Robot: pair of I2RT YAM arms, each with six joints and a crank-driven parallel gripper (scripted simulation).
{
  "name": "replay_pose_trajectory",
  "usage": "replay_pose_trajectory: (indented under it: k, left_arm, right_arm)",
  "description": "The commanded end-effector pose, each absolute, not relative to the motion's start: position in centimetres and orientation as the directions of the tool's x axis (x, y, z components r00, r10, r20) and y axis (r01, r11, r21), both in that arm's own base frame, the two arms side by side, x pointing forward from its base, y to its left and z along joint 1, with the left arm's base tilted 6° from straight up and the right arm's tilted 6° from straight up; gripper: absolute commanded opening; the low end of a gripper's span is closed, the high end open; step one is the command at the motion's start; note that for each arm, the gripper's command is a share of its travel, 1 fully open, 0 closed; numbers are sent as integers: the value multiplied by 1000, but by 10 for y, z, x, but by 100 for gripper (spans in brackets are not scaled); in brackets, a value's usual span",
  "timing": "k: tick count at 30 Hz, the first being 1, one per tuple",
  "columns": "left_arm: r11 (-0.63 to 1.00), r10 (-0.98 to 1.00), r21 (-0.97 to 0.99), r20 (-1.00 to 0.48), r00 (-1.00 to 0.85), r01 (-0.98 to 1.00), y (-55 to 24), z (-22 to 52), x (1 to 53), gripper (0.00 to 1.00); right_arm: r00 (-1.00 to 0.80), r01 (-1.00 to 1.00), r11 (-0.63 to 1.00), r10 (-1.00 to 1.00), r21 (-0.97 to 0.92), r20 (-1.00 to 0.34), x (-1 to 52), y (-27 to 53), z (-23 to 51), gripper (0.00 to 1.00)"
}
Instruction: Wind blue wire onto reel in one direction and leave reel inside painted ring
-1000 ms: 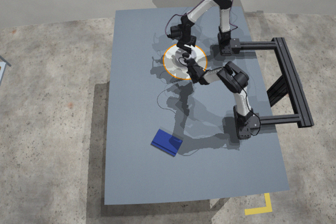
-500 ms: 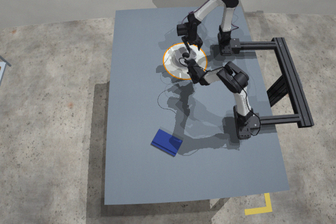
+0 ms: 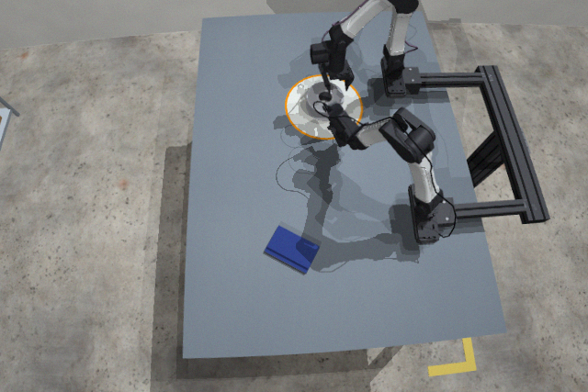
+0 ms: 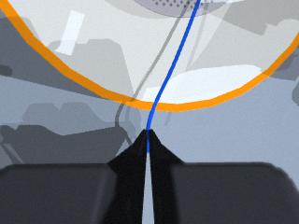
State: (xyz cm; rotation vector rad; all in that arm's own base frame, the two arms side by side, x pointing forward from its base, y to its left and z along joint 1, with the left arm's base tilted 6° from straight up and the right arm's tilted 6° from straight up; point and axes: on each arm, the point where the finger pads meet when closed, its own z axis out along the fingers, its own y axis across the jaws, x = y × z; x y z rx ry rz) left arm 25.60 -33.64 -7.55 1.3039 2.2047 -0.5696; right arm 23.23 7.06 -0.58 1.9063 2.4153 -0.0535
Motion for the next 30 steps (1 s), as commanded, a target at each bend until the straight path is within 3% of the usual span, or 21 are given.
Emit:
replay_pose_trajectory:
  k: [1, 15, 27, 30]
  left_arm:
    - [441, 660, -88, -643, -389, 893, -342, -68, 258, 0]
    - [441, 659, -88, -643, -389, 893, -343, -68, 257, 0]
    - [441, 659, -89, -643, -390, 893, -343, -68, 256, 0]
    - [441, 659, -89, -644, -389, 893, -344, -68, 256, 0]
  right_arm:
    - [-222, 973, 226, 971, 47, -84, 236, 72, -2, 77]
    - [-222, 973, 226, 971, 47, -84, 240, 69, -43, 77]
    - [-222, 973, 226, 971, 47, -84, 241, 68, -36, 77]
    - [-222, 973, 226, 971, 47, -84, 241, 68, -36, 72]
